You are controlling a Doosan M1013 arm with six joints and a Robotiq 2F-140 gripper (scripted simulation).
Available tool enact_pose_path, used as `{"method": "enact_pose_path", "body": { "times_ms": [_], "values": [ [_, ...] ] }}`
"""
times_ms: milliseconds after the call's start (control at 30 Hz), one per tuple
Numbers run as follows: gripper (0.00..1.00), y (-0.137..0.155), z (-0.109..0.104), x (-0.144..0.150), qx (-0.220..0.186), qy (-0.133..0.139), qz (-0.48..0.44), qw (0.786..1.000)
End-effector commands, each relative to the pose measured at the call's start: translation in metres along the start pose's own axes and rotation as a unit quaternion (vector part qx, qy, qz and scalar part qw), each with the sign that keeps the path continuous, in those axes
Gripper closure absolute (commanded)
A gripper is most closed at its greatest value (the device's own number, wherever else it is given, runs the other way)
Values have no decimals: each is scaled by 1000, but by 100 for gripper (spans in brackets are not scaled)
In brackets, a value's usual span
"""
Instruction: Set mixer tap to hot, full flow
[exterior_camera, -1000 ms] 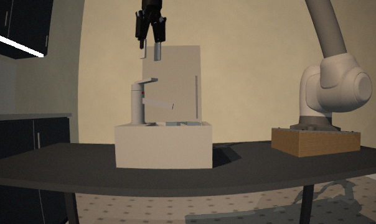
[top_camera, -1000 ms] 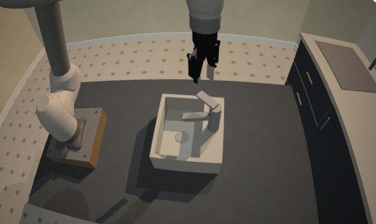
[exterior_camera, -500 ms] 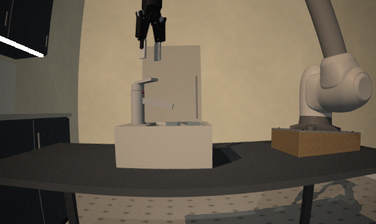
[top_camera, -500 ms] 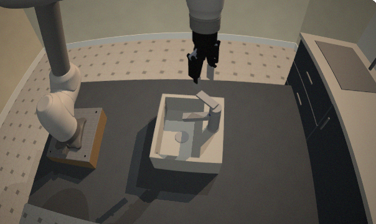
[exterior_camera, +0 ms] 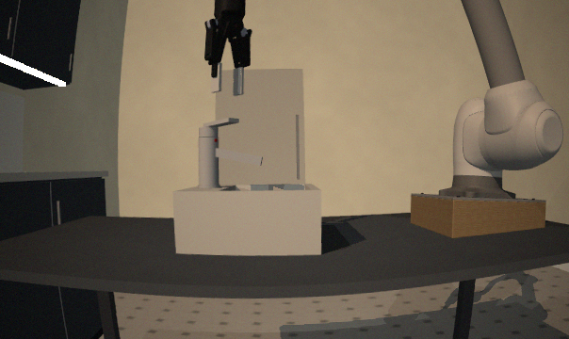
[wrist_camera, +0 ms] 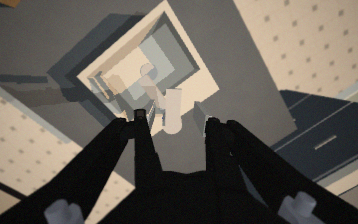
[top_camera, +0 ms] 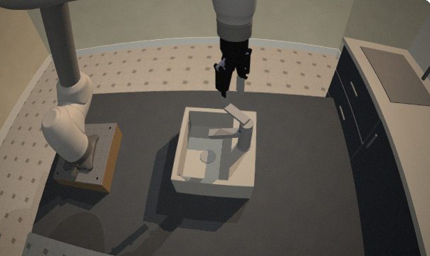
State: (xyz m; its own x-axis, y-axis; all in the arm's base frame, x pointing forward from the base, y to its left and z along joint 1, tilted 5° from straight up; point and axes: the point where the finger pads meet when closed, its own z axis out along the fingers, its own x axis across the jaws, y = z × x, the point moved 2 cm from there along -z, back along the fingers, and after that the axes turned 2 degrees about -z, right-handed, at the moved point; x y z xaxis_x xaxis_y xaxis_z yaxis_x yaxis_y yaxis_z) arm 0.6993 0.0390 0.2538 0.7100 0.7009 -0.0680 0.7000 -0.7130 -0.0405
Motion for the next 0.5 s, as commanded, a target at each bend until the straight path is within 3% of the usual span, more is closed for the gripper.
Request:
{"method": "enact_pose_path", "body": {
  "times_ms": [0, 467],
  "values": [
    [59, 0, 1, 0, 0, 0, 0, 1000],
    [59, 0, 23, 0, 0, 0, 0, 1000]
  ]
}}
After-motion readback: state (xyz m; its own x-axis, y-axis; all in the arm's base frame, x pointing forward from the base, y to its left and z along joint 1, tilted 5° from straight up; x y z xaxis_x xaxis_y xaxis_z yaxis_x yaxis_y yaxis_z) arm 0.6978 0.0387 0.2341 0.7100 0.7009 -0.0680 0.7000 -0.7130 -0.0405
